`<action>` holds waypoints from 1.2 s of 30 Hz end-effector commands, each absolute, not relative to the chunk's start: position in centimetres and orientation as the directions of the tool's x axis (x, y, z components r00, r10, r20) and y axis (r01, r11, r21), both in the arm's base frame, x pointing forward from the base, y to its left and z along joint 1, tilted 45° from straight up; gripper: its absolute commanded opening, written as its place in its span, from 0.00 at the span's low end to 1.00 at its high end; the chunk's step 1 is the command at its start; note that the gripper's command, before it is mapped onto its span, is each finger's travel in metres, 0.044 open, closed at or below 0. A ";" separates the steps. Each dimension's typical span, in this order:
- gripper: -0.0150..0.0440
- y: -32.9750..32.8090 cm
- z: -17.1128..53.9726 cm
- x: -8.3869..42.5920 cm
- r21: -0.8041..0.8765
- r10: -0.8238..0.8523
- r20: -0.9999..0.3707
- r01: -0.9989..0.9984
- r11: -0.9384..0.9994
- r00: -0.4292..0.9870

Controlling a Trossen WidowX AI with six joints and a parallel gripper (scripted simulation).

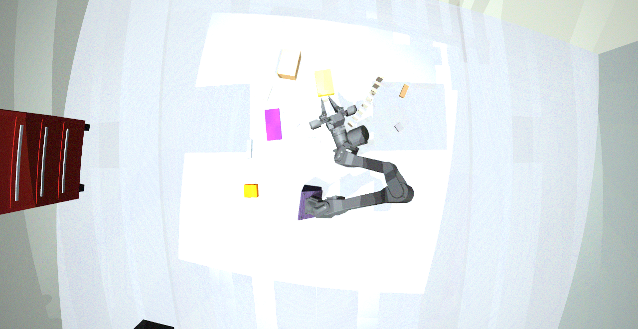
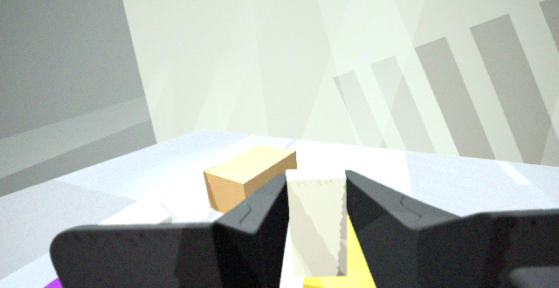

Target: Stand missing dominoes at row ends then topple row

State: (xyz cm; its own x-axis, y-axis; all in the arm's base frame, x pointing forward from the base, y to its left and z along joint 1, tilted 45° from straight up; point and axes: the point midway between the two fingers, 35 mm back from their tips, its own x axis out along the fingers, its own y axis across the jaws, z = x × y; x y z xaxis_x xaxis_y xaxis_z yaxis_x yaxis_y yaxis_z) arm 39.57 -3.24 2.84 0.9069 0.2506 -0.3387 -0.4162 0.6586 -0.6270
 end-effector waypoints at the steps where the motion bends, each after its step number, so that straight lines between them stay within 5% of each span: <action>1: 0.44 -4.3 2.0 39.9 -0.633 0.253 -0.335 -0.416 0.653 0.908; 32: 0.44 -9.6 -3.7 39.2 -0.630 0.249 -0.337 -0.414 0.657 0.908; 36: 0.61 -9.6 -3.7 39.2 -0.630 0.249 -0.337 -0.414 0.657 0.908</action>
State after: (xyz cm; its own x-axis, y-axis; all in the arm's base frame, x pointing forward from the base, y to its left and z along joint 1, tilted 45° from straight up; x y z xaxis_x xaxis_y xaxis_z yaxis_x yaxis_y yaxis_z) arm 39.15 -9.66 -3.75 0.9077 0.2454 -0.3403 -0.4133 0.6630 -0.6243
